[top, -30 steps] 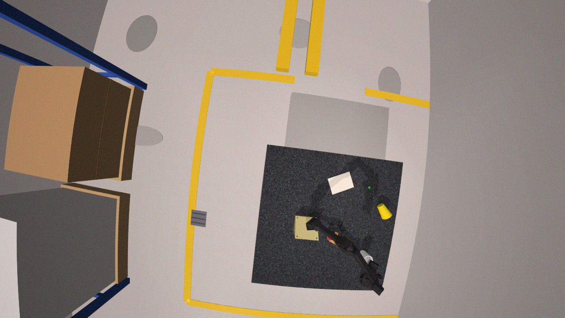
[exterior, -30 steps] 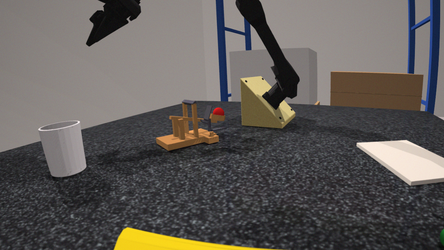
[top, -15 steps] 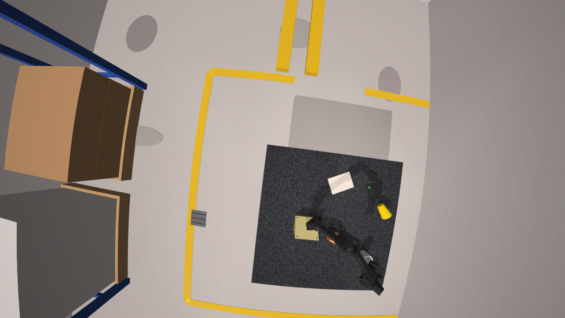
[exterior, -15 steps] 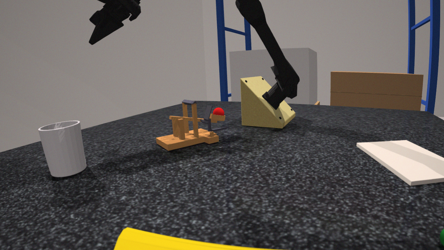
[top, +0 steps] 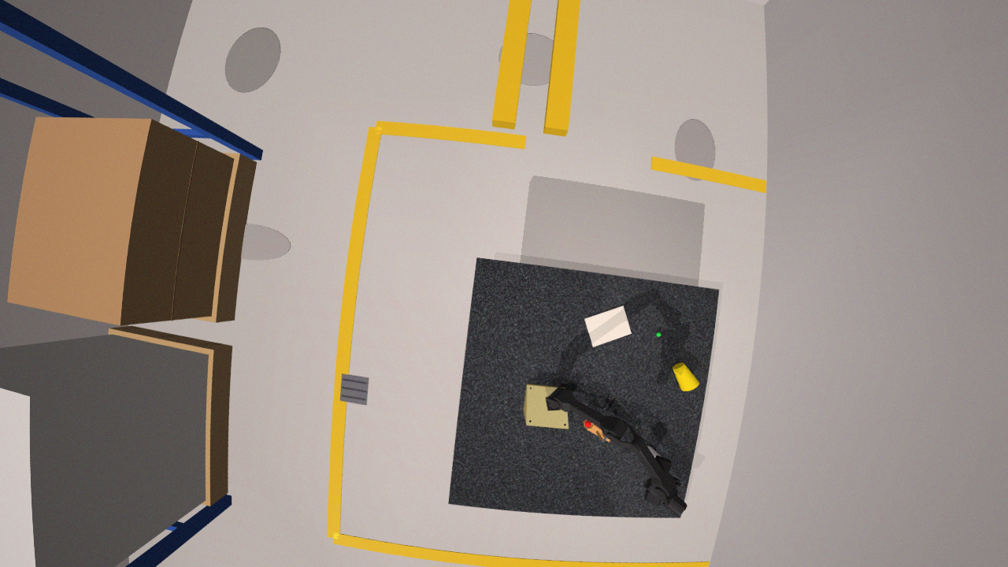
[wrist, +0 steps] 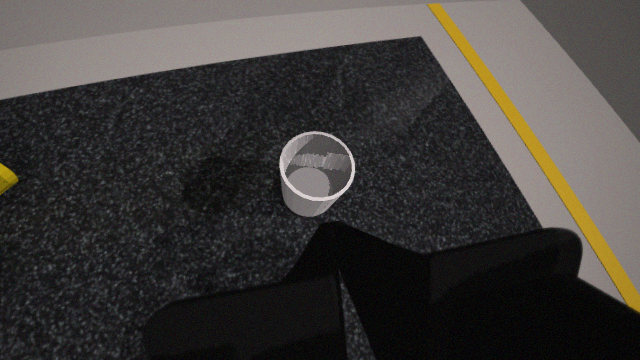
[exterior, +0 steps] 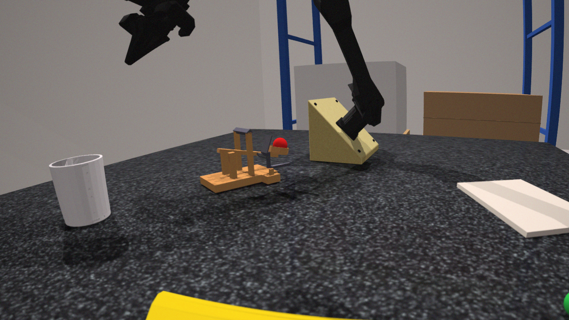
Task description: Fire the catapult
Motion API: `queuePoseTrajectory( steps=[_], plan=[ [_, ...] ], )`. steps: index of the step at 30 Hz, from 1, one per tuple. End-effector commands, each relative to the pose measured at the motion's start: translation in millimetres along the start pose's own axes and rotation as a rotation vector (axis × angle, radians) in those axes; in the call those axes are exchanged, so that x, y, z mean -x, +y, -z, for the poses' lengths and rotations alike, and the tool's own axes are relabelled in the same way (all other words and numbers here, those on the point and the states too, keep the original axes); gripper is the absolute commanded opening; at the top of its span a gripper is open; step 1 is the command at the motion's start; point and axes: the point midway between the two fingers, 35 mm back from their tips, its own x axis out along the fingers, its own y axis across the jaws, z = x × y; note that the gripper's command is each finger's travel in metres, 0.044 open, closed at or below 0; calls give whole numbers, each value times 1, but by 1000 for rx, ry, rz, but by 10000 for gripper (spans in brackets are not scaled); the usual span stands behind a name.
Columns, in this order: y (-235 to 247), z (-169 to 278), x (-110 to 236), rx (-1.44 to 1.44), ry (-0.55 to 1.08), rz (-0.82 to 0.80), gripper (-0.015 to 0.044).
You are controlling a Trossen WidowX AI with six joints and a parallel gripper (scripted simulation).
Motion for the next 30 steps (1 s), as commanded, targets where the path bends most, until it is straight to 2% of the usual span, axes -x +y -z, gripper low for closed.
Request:
queuePoseTrajectory(
  steps=[1, 18, 30],
  plan=[
    [17, 14, -3, 96, 67, 33, 0],
    [71, 79, -1, 457, 347, 132, 0],
    [101, 135, 12, 739, 567, 139, 0]
  ],
)
